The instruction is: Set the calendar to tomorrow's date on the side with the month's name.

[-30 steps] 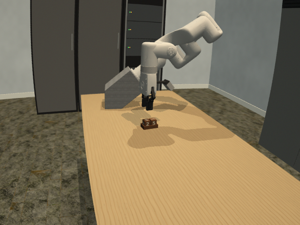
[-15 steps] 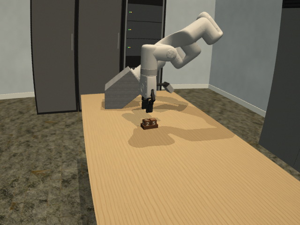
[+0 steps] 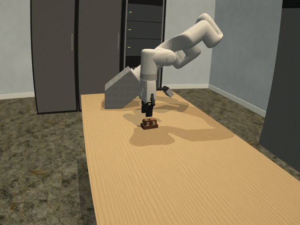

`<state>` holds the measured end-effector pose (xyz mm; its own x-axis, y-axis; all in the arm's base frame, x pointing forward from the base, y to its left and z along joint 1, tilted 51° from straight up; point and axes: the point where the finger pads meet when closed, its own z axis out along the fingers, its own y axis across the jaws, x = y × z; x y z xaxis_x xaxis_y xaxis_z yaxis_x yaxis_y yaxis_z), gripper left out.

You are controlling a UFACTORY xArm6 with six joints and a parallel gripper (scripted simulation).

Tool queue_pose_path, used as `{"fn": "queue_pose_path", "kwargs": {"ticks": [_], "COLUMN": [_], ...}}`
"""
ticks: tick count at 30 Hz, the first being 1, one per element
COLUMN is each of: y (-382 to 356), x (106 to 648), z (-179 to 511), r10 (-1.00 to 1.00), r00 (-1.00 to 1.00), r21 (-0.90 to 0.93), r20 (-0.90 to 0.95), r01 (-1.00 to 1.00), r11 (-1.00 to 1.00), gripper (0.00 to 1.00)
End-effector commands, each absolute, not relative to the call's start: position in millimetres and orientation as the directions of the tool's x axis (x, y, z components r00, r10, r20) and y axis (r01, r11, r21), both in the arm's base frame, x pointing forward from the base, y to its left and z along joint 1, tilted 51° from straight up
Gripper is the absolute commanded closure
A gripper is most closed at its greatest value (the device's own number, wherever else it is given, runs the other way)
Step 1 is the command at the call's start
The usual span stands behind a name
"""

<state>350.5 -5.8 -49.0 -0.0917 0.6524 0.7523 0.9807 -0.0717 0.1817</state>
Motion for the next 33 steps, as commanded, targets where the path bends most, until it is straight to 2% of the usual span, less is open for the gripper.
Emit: {"fn": "queue_pose_path", "kwargs": {"ticks": [1,33], "y": [-3,8], "x": [352,354], "z": [-52,-61], "r10": [0.653,0.653], "r00": [-0.092,-0.092], "r21": [0.183,0.183], "r20": [0.751,0.751], "r01": [0.980,0.980], "r11": [-0.073,-0.073], "gripper": [0.53,0.53]}}
